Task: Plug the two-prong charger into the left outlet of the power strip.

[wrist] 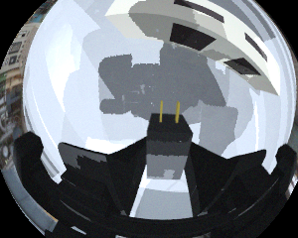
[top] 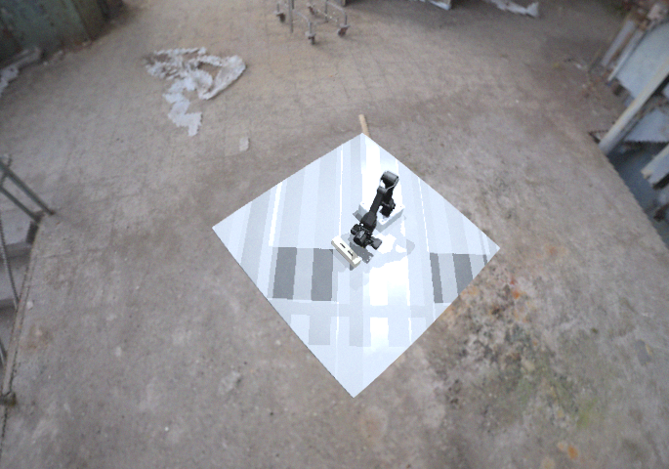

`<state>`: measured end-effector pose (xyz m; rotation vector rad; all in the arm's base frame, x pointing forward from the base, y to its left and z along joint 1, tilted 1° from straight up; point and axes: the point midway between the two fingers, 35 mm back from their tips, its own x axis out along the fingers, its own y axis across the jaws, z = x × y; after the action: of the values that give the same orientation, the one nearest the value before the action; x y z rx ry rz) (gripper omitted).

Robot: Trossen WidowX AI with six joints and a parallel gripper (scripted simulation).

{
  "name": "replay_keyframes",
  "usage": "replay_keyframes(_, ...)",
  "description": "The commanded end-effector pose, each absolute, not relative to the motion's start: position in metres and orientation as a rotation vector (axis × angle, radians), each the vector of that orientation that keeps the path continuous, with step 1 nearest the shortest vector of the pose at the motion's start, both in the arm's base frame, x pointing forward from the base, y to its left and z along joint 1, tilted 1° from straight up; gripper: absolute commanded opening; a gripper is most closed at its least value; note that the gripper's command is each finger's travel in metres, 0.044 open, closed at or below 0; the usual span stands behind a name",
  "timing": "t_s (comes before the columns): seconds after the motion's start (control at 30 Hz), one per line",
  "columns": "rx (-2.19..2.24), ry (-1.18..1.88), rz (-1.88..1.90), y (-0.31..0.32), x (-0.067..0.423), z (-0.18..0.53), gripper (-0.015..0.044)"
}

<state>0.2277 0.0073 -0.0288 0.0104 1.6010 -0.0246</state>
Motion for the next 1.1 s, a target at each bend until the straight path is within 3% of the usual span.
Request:
replay_keyframes(0.0, 0.068, 1.603, -0.073, 0.009, 0.228, -0.032, 0.0)
replay_keyframes(1.07, 0.157, 1.598, -0.155, 0.002, 0.258, -0.034, 0.0)
